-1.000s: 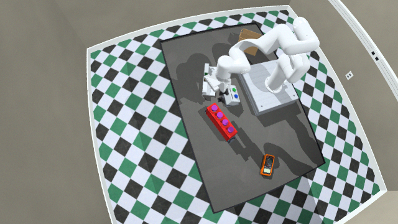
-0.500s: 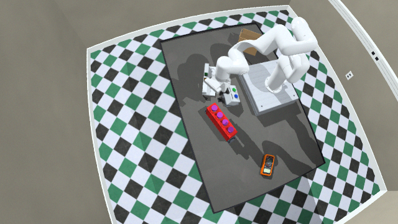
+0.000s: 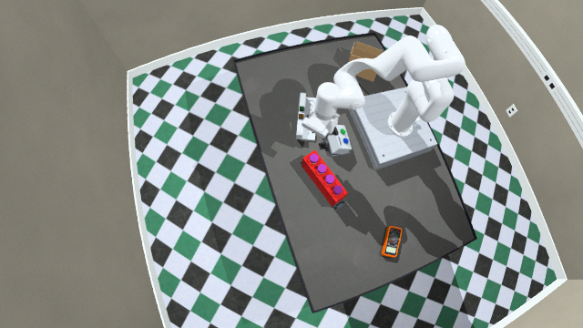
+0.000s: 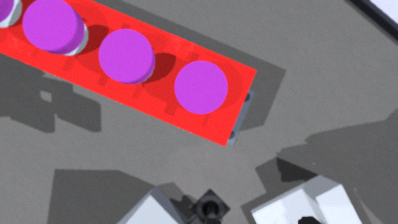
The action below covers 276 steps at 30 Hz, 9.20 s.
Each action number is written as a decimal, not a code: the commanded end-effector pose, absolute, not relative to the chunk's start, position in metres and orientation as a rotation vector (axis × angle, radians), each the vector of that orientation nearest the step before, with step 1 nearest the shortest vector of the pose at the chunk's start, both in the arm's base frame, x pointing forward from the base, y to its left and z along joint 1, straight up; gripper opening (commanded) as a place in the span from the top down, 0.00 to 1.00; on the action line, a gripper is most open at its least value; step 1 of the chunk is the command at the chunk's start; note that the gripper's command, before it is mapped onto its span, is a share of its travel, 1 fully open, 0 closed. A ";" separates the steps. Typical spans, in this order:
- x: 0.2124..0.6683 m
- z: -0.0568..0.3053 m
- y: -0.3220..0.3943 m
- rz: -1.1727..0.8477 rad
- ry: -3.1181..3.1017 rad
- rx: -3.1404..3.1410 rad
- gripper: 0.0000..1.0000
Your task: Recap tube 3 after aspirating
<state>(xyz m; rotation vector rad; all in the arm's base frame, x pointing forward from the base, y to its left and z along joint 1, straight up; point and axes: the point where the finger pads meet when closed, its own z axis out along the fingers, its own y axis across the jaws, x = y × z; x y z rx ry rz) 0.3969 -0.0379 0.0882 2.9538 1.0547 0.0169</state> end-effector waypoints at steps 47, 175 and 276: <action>0.399 0.090 -0.038 0.005 2.061 2.364 0.54; 0.434 0.043 0.088 -0.002 1.582 2.706 1.00; 0.434 0.044 0.088 -0.002 1.582 2.706 1.00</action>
